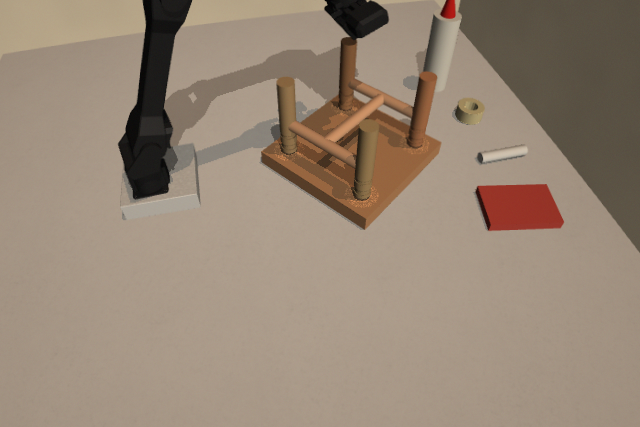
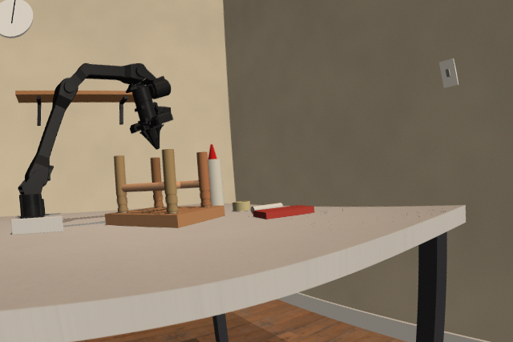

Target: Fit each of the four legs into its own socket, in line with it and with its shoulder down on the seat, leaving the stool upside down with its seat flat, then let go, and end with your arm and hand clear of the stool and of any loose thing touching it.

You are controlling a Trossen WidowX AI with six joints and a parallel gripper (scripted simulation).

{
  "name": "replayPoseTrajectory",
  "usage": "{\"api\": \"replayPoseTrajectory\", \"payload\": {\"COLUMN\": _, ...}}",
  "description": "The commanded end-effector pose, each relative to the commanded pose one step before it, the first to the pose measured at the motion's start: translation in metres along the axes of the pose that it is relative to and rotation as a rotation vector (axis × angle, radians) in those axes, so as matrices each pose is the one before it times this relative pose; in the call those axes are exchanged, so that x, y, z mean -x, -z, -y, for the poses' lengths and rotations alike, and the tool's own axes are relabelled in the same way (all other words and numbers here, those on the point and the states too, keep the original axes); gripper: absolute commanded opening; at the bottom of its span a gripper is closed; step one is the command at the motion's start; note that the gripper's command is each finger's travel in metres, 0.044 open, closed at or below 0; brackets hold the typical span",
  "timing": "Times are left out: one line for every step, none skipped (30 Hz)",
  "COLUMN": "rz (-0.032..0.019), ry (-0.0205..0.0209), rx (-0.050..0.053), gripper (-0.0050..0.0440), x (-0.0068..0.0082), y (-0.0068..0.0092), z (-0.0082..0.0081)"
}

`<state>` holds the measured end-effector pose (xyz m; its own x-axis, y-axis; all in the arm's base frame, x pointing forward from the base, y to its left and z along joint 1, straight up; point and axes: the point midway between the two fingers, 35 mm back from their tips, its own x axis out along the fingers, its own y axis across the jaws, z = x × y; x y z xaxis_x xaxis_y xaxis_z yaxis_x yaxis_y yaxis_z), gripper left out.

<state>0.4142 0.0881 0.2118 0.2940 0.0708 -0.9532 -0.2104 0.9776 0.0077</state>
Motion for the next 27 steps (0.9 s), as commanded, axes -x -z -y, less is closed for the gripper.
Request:
{"api": "replayPoseTrajectory", "payload": {"rz": -0.00550, "ry": 0.03349, "rx": -0.0951, "gripper": 0.0000, "x": 0.00792, "y": 0.00914, "z": 0.04142}}
{"api": "replayPoseTrajectory", "payload": {"rz": 0.00000, "ry": 0.00000, "rx": 0.0000, "gripper": 0.0000, "x": 0.00000, "y": 0.00000, "z": 0.00000}}
{"api": "replayPoseTrajectory", "payload": {"rz": 0.00000, "ry": 0.00000, "rx": 0.0000, "gripper": 0.0000, "x": 0.00000, "y": 0.00000, "z": 0.00000}}
{"api": "replayPoseTrajectory", "payload": {"rz": -0.00498, "ry": 0.01442, "rx": -0.0458, "gripper": 0.0000, "x": 0.00264, "y": 0.00395, "z": 0.01949}}
{"api": "replayPoseTrajectory", "payload": {"rz": -0.00498, "ry": 0.01434, "rx": -0.0458, "gripper": 0.0000, "x": 0.00243, "y": 0.00339, "z": 0.01955}}
{"api": "replayPoseTrajectory", "payload": {"rz": -0.00270, "ry": 0.00760, "rx": -0.0248, "gripper": 0.0000, "x": 0.00130, "y": 0.00188, "z": 0.01045}}
{"api": "replayPoseTrajectory", "payload": {"rz": -0.00269, "ry": 0.00748, "rx": -0.0247, "gripper": 0.0000, "x": 0.00129, "y": 0.00191, "z": 0.01032}}
{"api": "replayPoseTrajectory", "payload": {"rz": -0.00295, "ry": 0.00814, "rx": -0.0270, "gripper": 0.0000, "x": 0.00137, "y": 0.00202, "z": 0.01129}}
{"api": "replayPoseTrajectory", "payload": {"rz": -0.00313, "ry": 0.00849, "rx": -0.0286, "gripper": 0.0000, "x": 0.00148, "y": 0.00230, "z": 0.01181}}
{"api": "replayPoseTrajectory", "payload": {"rz": -0.00324, "ry": 0.00870, "rx": -0.0296, "gripper": 0.0000, "x": 0.00148, "y": 0.00227, "z": 0.01217}}
{"api": "replayPoseTrajectory", "payload": {"rz": -0.00331, "ry": 0.00876, "rx": -0.0302, "gripper": 0.0000, "x": 0.00150, "y": 0.00237, "z": 0.01231}}
{"api": "replayPoseTrajectory", "payload": {"rz": -0.00333, "ry": 0.00867, "rx": -0.0303, "gripper": 0.0000, "x": 0.00150, "y": 0.00244, "z": 0.01225}}
{"api": "replayPoseTrajectory", "payload": {"rz": -0.00332, "ry": 0.00856, "rx": -0.0302, "gripper": 0.0000, "x": 0.00145, "y": 0.00233, "z": 0.01216}}
{"api": "replayPoseTrajectory", "payload": {"rz": -0.00336, "ry": 0.00851, "rx": -0.0305, "gripper": 0.0000, "x": 0.00146, "y": 0.00244, "z": 0.01215}}
{"api": "replayPoseTrajectory", "payload": {"rz": -0.00339, "ry": 0.00847, "rx": -0.0307, "gripper": 0.0000, "x": 0.00145, "y": 0.00245, "z": 0.01217}}
{"api": "replayPoseTrajectory", "payload": {"rz": -0.00311, "ry": 0.00766, "rx": -0.0281, "gripper": 0.0000, "x": 0.00129, "y": 0.00219, "z": 0.01107}}
{"api": "replayPoseTrajectory", "payload": {"rz": -0.00148, "ry": 0.00361, "rx": -0.0134, "gripper": 0.0000, "x": 0.00060, "y": 0.00101, "z": 0.00526}}
{"api": "replayPoseTrajectory", "payload": {"rz": -0.00033, "ry": 0.00081, "rx": -0.0030, "gripper": 0.0000, "x": 0.00013, "y": 0.00022, "z": 0.00118}}
{"api": "replayPoseTrajectory", "payload": {"rz": 0.00000, "ry": 0.00000, "rx": 0.0000, "gripper": 0.0000, "x": 0.00000, "y": 0.00000, "z": 0.00000}}
{"api": "replayPoseTrajectory", "payload": {"rz": 0.00000, "ry": 0.00000, "rx": 0.0000, "gripper": 0.0000, "x": 0.00000, "y": 0.00000, "z": 0.00000}}
{"api": "replayPoseTrajectory", "payload": {"rz": 0.00000, "ry": 0.00000, "rx": 0.0000, "gripper": 0.0000, "x": 0.00000, "y": 0.00000, "z": 0.00000}}
{"api": "replayPoseTrajectory", "payload": {"rz": 0.00000, "ry": 0.00000, "rx": 0.0000, "gripper": 0.0000, "x": -0.00067, "y": 0.00018, "z": 0.00000}}
{"api": "replayPoseTrajectory", "payload": {"rz": 0.00000, "ry": 0.00000, "rx": 0.0000, "gripper": 0.0000, "x": -0.00200, "y": 0.00055, "z": 0.00000}}
{"api": "replayPoseTrajectory", "payload": {"rz": -0.00001, "ry": 0.00000, "rx": 0.0000, "gripper": 0.0000, "x": -0.00334, "y": 0.00096, "z": 0.00000}}
{"api": "replayPoseTrajectory", "payload": {"rz": -0.00001, "ry": 0.00000, "rx": 0.0000, "gripper": 0.0000, "x": -0.00404, "y": 0.00125, "z": 0.00000}}
{"api": "replayPoseTrajectory", "payload": {"rz": -0.00001, "ry": 0.00000, "rx": 0.0000, "gripper": 0.0000, "x": -0.00405, "y": 0.00134, "z": 0.00000}}
{"api": "replayPoseTrajectory", "payload": {"rz": -0.00001, "ry": 0.00000, "rx": 0.0000, "gripper": 0.0000, "x": -0.00406, "y": 0.00144, "z": 0.00000}}
